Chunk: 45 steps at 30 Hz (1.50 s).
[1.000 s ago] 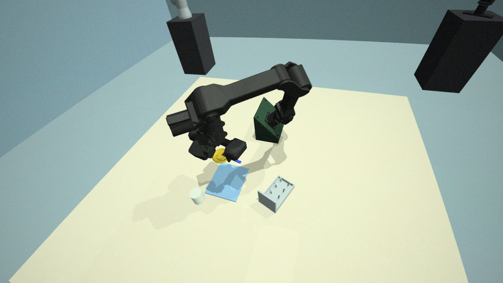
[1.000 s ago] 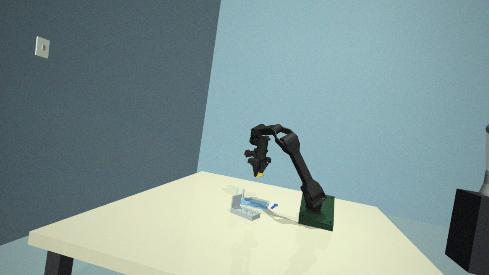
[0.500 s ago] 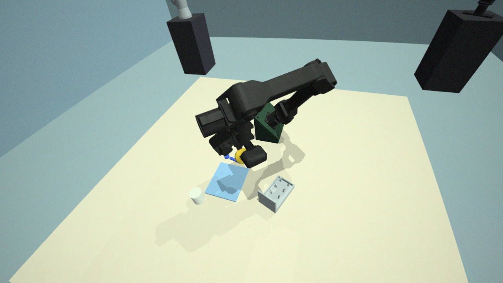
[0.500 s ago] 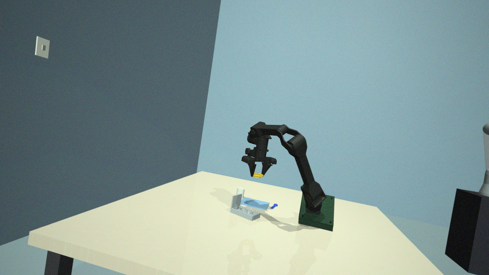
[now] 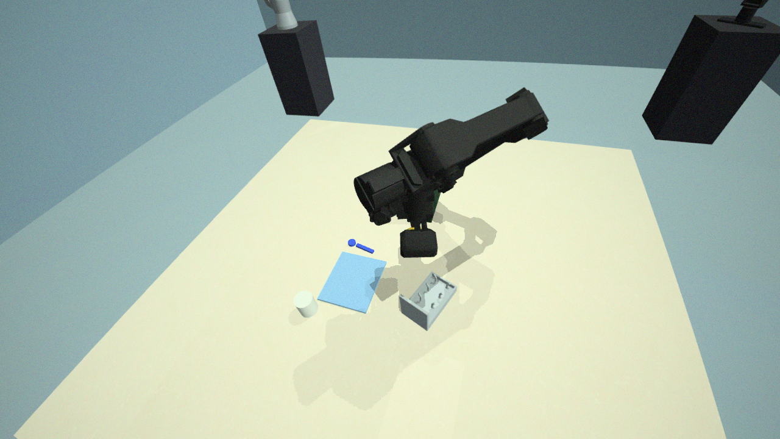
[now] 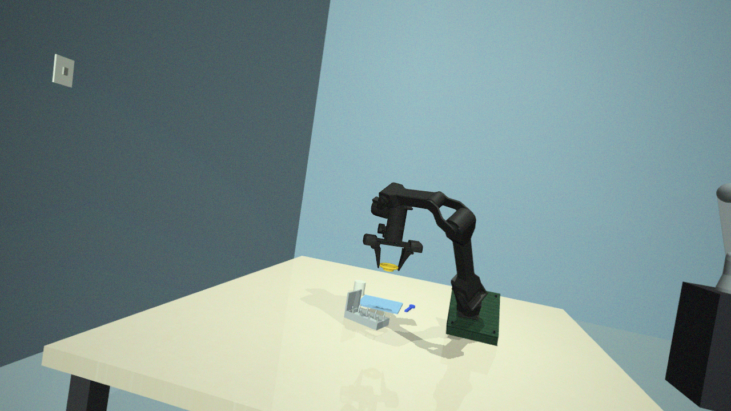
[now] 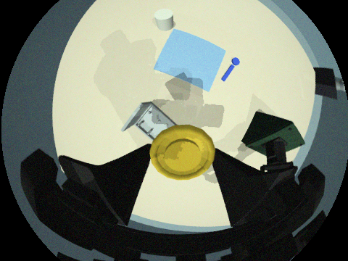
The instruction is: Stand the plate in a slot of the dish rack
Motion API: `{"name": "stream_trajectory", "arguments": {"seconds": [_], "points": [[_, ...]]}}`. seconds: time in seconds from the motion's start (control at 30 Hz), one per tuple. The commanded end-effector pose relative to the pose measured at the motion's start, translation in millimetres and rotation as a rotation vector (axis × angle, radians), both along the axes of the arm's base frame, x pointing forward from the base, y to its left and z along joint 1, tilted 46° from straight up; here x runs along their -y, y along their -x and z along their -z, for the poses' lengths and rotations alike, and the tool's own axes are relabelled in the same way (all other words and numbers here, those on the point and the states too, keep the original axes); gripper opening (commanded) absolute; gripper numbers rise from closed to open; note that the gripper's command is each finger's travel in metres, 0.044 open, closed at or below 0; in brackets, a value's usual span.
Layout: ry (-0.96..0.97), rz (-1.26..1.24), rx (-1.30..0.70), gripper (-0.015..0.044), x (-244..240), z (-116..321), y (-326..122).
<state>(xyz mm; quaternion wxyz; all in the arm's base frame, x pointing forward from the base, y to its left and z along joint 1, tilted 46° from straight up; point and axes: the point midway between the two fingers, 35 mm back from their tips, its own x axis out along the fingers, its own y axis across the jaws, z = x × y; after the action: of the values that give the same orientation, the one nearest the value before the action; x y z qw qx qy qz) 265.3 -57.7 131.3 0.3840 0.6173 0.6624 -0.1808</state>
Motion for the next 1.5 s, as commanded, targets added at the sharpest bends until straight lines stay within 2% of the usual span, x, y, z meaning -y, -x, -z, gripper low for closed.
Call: {"name": "stream_trajectory", "arguments": {"seconds": [0.0, 0.6, 0.83, 1.47], "points": [[-0.014, 0.080, -0.081, 0.0000, -12, -7, 9], [-0.055, 0.514, -0.481, 0.0000, -67, -41, 57], [-0.038, 0.508, -0.479, 0.0000, -68, -39, 58], [0.412, 0.256, -0.255, 0.0000, -75, 23, 65]]}}
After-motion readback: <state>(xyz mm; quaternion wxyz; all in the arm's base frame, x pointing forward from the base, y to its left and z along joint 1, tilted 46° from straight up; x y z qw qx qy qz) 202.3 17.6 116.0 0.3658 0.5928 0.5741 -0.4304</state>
